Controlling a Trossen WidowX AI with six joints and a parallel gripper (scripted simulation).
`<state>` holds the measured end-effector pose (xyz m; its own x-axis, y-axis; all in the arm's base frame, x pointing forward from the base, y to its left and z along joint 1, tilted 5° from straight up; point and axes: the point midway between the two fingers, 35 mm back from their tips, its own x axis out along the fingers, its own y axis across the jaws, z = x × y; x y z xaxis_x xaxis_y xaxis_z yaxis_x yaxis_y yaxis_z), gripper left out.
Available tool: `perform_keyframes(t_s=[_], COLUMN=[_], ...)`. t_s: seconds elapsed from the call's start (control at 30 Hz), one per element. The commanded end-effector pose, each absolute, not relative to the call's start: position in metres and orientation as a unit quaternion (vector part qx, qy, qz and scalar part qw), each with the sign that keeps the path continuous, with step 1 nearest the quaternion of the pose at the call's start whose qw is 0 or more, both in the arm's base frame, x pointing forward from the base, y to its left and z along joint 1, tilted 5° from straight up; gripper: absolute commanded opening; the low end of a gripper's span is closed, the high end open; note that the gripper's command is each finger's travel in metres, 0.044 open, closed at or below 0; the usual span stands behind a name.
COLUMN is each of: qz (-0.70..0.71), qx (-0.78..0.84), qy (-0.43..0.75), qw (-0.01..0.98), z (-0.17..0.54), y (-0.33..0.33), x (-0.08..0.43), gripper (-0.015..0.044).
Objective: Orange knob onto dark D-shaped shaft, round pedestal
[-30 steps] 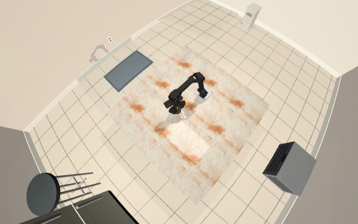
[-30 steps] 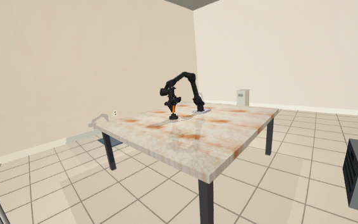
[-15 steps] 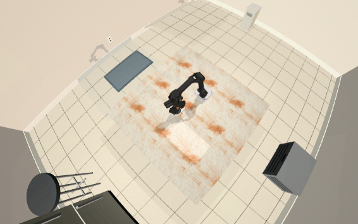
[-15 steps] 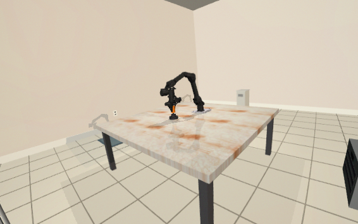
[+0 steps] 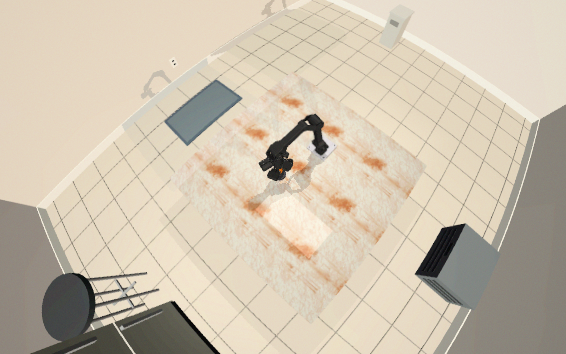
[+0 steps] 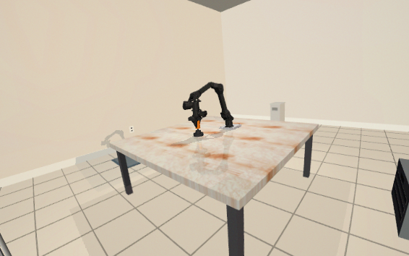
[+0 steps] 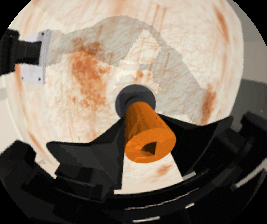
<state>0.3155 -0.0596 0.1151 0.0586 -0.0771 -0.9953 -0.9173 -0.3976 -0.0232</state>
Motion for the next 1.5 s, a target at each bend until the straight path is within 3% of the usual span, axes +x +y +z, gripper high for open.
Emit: perform_keyframes(t_s=[0.0,0.17,1.13,1.47], qz=[0.566,0.595,0.595,0.627], qx=[-0.633,-0.659,-0.659,-0.688], qy=[0.384,0.339,0.339,0.275], qw=[0.362,0.311,0.311,0.241], z=[0.1178,0.1162,0.1176,0.1148], y=[-0.0594,-0.0593,-0.0594,-0.0592], x=[0.3167,0.3168,0.3166,0.3164], gripper=[0.0,0.0,0.0,0.0])
